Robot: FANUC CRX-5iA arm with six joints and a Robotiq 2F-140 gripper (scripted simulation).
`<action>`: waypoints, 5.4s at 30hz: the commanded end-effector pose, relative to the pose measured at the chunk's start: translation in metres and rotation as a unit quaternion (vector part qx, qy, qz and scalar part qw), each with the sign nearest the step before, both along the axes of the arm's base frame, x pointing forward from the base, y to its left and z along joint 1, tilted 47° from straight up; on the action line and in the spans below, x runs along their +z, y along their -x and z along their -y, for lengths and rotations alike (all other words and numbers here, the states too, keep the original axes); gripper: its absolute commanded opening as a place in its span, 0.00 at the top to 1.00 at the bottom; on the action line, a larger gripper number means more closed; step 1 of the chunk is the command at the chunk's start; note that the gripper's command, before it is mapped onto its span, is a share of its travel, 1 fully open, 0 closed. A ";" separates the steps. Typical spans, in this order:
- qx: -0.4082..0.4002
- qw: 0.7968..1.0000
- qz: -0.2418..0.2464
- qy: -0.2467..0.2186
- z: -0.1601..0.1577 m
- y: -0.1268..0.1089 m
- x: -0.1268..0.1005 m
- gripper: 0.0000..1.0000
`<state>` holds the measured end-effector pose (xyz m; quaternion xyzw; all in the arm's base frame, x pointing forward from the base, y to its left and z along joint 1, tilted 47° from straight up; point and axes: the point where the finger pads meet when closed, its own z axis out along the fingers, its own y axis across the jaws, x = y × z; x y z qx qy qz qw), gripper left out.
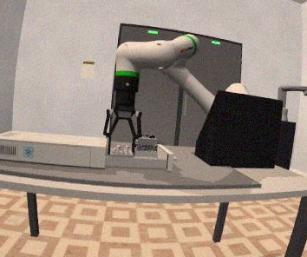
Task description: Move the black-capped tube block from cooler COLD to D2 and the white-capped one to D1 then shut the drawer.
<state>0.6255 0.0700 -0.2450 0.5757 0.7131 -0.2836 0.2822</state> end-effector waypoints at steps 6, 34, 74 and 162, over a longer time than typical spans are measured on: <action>0.001 1.000 0.001 0.000 -0.001 -0.001 0.001 0.90; 0.001 1.000 0.001 0.000 -0.001 -0.001 0.001 0.90; 0.001 1.000 0.001 -0.001 -0.011 0.000 0.010 0.90; 0.001 1.000 0.001 -0.001 -0.081 0.008 0.076 0.90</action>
